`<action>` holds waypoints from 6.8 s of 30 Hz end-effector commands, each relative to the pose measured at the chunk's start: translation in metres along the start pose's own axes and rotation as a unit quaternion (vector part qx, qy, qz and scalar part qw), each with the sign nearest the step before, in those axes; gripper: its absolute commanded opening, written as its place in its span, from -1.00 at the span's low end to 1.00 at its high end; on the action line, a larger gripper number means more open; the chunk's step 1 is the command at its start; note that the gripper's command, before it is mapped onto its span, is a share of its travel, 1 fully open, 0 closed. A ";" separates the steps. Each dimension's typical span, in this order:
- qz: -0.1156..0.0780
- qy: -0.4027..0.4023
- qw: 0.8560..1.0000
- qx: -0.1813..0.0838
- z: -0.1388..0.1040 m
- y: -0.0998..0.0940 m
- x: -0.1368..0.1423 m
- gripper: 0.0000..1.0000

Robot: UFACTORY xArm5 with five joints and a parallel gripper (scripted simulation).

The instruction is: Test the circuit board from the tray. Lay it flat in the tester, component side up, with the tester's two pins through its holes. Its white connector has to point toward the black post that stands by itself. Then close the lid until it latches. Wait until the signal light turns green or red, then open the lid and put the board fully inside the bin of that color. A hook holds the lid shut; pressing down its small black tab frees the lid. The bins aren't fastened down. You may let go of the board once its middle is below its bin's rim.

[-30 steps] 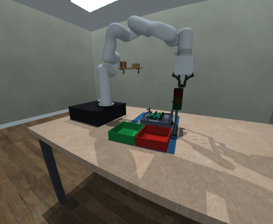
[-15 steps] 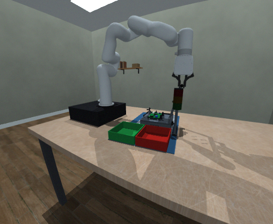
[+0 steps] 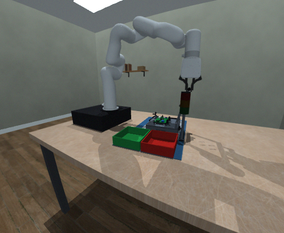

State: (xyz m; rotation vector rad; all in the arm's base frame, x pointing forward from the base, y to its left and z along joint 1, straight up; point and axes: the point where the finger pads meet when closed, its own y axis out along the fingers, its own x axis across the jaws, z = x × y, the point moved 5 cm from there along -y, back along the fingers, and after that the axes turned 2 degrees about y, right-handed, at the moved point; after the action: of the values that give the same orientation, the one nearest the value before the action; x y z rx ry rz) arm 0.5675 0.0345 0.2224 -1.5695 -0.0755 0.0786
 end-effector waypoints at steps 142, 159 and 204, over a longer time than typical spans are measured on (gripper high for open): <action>-0.002 0.000 1.000 0.000 -0.009 0.138 -0.226 -1.00; -0.002 0.000 1.000 0.000 -0.009 0.157 -0.229 -1.00; -0.002 0.000 1.000 0.000 -0.009 0.165 -0.230 -1.00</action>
State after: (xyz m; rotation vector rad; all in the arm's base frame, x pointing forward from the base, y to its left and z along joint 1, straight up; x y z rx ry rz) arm 0.3386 0.0032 0.0578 -1.5694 -0.0765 0.0776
